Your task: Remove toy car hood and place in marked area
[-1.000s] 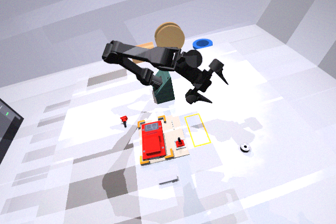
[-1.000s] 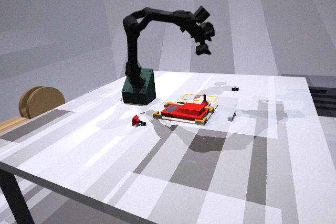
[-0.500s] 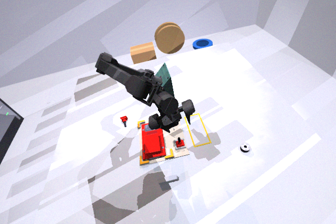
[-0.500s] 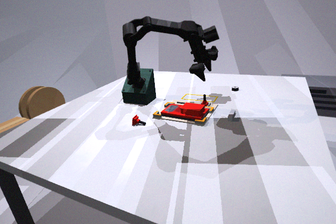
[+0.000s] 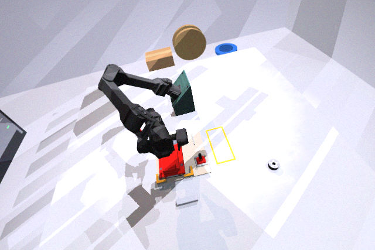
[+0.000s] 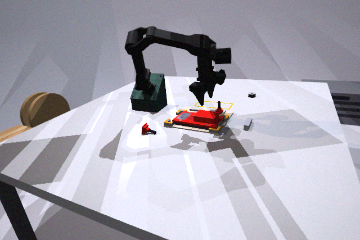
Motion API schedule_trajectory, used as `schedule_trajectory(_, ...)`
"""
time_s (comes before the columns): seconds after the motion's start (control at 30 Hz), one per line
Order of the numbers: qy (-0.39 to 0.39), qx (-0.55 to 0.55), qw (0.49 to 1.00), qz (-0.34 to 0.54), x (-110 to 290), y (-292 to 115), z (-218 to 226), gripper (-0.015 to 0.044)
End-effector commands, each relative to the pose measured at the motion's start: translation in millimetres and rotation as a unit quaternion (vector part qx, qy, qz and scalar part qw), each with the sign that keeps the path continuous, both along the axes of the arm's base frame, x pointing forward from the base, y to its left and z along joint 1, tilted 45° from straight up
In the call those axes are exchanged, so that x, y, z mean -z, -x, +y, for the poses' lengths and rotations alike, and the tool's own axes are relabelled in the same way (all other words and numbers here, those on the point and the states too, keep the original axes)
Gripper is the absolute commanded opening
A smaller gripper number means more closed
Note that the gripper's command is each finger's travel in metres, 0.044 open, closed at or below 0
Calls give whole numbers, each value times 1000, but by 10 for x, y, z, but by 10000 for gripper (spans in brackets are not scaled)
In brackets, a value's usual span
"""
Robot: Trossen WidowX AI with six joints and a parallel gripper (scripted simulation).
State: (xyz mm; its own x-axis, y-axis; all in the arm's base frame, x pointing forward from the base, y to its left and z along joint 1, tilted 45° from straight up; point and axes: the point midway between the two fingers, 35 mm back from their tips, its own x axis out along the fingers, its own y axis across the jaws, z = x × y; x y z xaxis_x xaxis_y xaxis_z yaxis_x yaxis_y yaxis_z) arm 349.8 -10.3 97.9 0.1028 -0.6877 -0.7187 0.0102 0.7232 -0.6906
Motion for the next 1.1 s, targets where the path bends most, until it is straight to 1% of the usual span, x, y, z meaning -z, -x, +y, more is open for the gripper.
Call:
schedule_trajectory(0.0,5,-3,1000,4,-11,6,-18,440)
schedule_trajectory(1.07,4,-3,1000,4,151,-27,-185,440)
